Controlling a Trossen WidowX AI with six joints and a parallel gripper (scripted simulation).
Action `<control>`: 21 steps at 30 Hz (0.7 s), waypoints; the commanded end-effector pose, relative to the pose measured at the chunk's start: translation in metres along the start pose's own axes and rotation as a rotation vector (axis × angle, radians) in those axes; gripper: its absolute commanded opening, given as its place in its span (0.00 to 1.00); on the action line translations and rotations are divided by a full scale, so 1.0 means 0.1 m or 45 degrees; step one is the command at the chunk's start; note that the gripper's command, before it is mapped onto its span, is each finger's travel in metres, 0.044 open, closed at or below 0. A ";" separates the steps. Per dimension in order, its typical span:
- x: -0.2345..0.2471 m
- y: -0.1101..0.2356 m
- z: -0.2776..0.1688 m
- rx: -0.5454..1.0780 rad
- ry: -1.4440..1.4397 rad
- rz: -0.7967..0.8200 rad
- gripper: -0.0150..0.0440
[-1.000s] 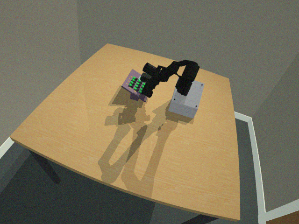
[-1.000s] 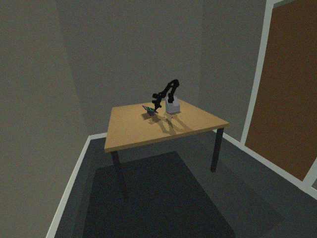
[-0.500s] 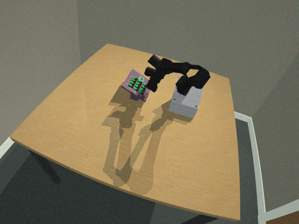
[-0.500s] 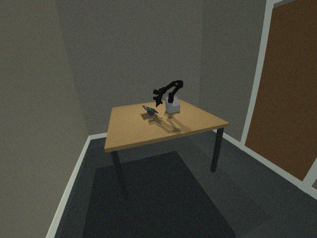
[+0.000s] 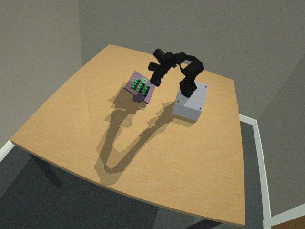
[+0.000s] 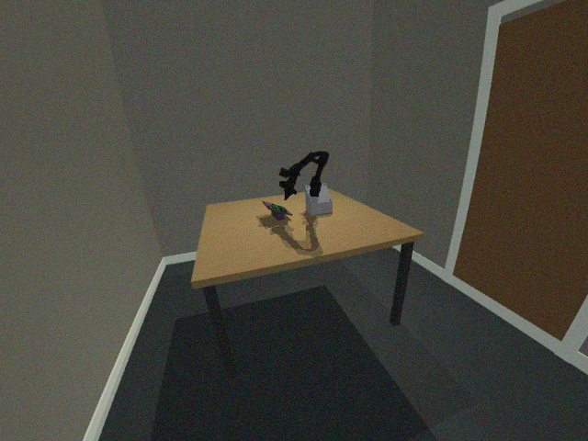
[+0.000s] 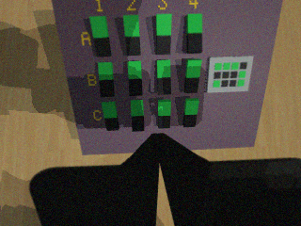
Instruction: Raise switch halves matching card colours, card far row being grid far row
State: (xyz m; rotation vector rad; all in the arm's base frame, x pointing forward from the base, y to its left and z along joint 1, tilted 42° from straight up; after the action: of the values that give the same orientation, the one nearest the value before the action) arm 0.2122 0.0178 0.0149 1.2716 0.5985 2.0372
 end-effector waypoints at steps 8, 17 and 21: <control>-0.13 -0.33 0.04 0.020 0.011 0.013 0.25; -0.12 -0.38 0.04 0.021 0.011 0.014 0.25; -0.12 -0.45 0.03 0.021 0.011 0.015 0.25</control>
State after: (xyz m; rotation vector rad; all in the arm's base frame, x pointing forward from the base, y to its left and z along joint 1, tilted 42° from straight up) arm 0.2324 0.0367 -0.0168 1.2701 0.6109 2.0606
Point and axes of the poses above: the point midway between the two fingers, 35 mm back from their tips, its own y axis back along the fingers, its own x axis across the jaws, z = x × y, the point moved 2 cm from there along y, back along the fingers, and after that the axes turned 9 degrees about y, right-handed, at the moved point
